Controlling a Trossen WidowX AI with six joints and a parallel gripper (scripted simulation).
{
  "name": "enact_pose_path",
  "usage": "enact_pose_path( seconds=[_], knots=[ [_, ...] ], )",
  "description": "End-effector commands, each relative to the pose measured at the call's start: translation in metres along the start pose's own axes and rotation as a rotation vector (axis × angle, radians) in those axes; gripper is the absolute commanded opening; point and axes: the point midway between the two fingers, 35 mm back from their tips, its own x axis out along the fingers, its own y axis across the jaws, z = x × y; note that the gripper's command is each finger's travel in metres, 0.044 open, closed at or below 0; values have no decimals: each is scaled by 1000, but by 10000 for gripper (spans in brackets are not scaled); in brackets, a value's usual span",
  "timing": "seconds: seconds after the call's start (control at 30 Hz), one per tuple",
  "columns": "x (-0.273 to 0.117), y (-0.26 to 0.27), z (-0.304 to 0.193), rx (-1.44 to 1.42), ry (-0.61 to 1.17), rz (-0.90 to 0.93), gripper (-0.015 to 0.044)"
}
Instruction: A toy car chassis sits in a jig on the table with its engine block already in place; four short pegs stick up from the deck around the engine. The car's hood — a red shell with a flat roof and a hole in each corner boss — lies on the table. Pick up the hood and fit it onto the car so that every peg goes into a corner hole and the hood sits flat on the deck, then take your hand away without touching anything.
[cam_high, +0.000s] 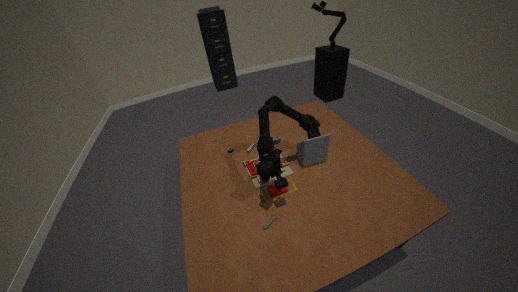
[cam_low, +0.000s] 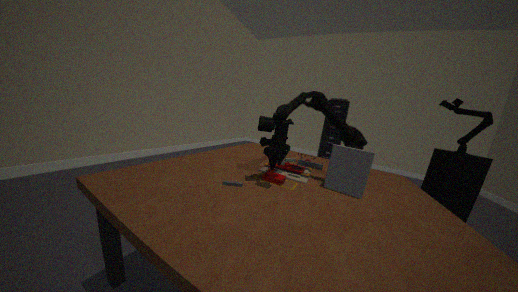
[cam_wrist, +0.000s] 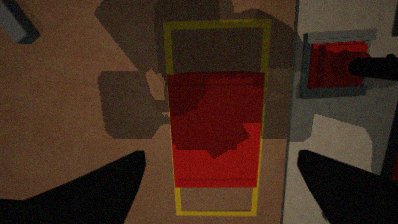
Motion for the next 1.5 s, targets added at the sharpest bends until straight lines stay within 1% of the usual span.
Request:
enact_pose_path(
  seconds=[0.0,1.47],
  knots=[
    [5,1,-1,-9,1,-5,440],
    [38,1,-4,-9,1,-8,440]
  ],
)
